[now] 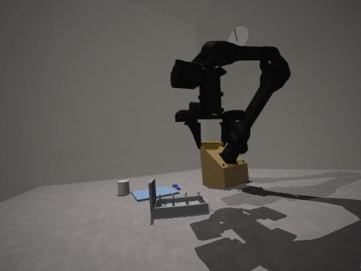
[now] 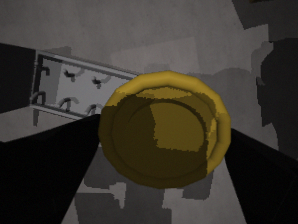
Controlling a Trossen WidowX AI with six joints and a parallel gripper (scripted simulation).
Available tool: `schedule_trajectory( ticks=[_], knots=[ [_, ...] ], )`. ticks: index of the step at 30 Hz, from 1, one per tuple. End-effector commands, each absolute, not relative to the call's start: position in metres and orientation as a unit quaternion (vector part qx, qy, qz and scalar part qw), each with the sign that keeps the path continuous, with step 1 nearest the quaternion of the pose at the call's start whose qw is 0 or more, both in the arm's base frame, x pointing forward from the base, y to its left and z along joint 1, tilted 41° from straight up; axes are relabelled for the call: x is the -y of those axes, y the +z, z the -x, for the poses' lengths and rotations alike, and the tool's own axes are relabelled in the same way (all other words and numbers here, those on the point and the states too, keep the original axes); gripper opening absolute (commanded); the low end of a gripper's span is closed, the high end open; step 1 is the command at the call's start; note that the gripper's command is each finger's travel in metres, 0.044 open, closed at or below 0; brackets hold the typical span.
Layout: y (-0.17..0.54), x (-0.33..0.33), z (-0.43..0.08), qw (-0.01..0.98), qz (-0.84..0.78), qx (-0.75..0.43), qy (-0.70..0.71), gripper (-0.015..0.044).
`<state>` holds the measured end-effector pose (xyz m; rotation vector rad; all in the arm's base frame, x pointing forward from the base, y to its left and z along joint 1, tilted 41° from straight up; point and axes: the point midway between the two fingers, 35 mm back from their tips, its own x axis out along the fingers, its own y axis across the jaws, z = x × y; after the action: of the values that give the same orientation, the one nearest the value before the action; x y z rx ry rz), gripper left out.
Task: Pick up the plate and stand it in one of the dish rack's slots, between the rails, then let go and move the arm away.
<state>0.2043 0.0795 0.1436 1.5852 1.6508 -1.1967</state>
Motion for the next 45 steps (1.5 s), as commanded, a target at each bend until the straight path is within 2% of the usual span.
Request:
schedule_trajectory(
  ticks=[1, 25, 45],
  knots=[
    [0.131, -0.079, -0.202, 0.317, -0.568, -0.609, -0.453, 0.0000],
    [0.074, -0.087, -0.207, 0.592, -0.433, -0.533, -0.422, 0.0000],
    [0.060, -0.105, -0.215, 0.771, -0.354, -0.417, -0.327, 0.0000]
  ],
)
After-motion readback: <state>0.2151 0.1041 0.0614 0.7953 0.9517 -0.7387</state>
